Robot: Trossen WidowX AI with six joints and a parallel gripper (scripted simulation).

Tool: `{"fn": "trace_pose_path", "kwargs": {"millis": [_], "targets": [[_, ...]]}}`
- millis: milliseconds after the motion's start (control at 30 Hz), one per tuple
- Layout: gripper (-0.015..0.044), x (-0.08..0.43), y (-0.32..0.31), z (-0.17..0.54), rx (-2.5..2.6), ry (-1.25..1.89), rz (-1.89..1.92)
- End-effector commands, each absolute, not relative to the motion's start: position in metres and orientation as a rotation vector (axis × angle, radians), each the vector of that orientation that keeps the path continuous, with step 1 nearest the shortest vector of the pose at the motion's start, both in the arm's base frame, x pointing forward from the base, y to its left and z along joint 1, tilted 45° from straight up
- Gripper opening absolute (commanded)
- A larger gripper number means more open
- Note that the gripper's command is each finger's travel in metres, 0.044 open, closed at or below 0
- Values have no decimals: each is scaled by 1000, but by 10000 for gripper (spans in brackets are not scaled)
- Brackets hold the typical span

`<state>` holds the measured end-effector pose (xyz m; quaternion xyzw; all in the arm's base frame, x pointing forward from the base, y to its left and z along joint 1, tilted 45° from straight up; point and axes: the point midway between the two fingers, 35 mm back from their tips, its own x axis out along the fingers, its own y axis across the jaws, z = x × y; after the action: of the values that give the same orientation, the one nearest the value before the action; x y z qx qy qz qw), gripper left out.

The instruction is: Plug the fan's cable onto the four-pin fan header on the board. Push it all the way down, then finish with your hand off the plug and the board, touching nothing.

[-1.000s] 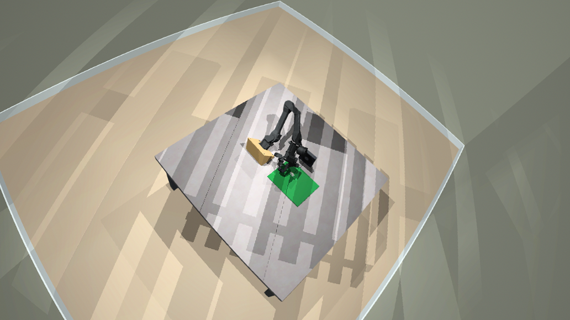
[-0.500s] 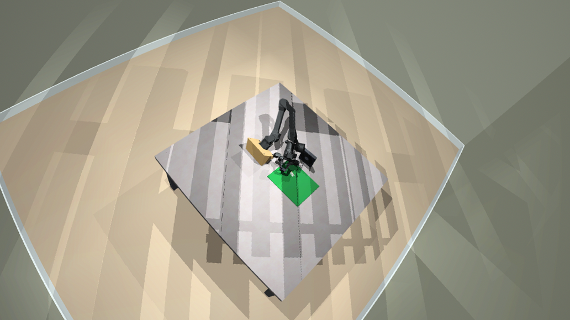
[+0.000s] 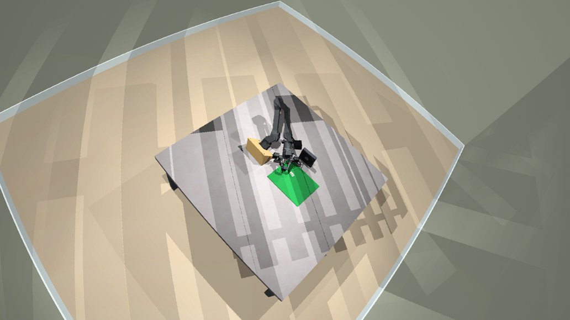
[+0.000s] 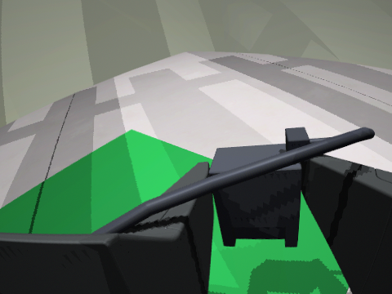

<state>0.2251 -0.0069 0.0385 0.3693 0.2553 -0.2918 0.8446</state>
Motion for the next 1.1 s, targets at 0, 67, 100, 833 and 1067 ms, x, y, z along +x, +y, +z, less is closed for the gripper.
{"fn": "trace_pose_path", "kwargs": {"millis": [0,67,100,833,1067], "targets": [[0,224,-9,40,790,518,-619],[0,225,-10,41,780,537,-617],[0,225,-10,42,777,543,-616],[0,225,-13,43,777,545,-617],[0,226,-9,38,778,546,-616]]}}
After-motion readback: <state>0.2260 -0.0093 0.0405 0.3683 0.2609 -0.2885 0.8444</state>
